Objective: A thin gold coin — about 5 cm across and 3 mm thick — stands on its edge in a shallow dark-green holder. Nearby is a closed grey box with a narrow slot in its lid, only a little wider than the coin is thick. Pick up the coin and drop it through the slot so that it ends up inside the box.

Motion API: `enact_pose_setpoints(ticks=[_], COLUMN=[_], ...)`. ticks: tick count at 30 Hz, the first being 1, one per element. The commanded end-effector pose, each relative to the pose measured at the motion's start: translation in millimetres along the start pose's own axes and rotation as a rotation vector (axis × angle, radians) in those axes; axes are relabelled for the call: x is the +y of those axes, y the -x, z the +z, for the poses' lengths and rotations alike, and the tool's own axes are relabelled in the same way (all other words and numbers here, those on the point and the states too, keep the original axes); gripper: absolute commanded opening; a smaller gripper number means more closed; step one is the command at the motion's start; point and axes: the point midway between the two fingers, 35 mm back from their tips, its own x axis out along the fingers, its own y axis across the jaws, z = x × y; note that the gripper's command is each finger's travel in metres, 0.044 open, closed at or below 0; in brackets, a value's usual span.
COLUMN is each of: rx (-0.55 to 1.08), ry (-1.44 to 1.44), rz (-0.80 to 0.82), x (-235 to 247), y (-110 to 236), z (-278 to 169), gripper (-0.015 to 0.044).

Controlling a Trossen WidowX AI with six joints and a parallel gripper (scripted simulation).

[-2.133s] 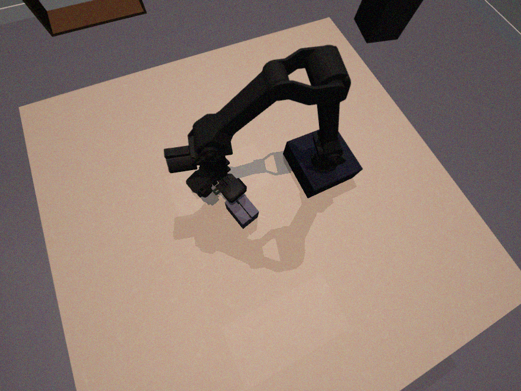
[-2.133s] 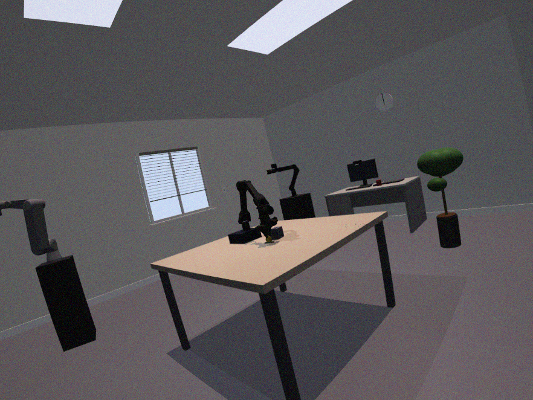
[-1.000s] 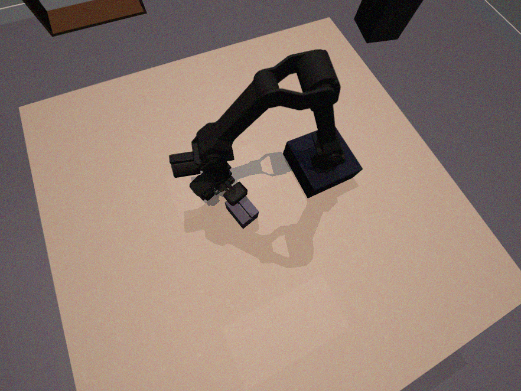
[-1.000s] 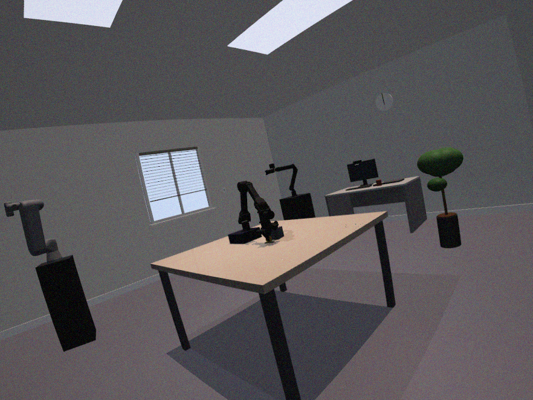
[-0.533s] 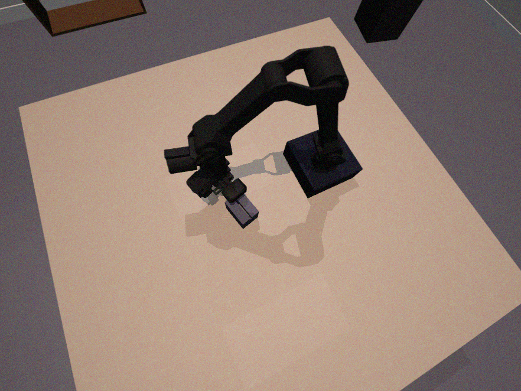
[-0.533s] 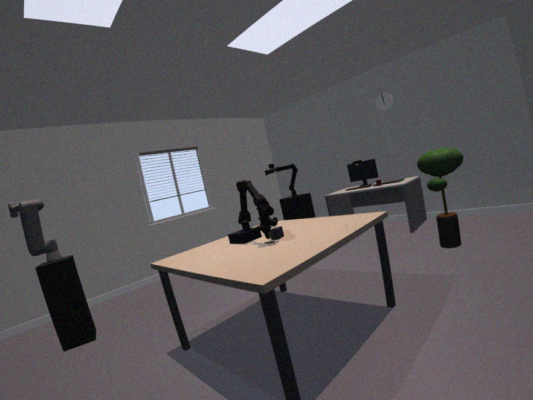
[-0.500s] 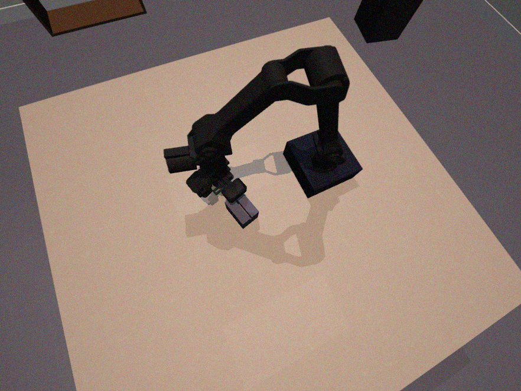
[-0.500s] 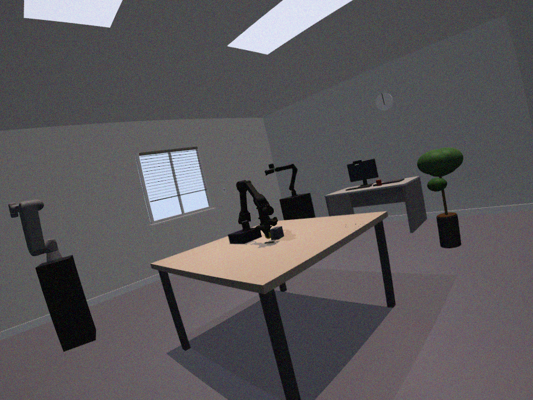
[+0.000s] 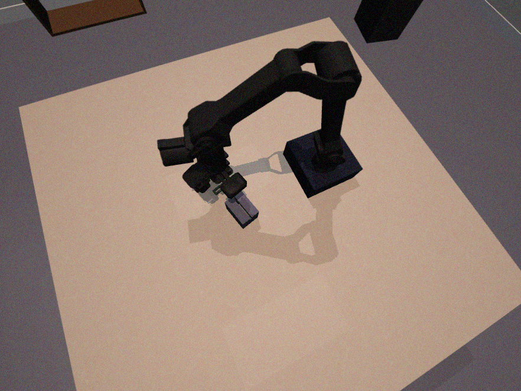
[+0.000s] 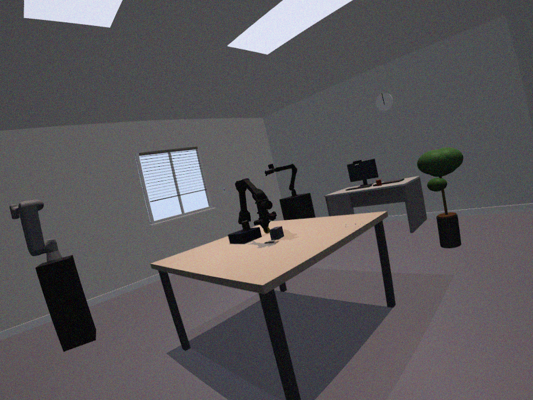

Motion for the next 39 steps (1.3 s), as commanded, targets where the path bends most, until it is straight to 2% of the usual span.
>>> enact_pose_setpoints(ticks=[1, 11, 39], rx=[-0.010, -0.009, -0.008], ry=[0.003, 0.026, 0.989], rz=[-0.002, -0.002, -0.006], x=[0.0, 1.2, 2.6], y=[12.5, 29.2, 29.5], z=[0.9, -1.0, 5.6], gripper=[0.0000, 0.0000, 0.0000])
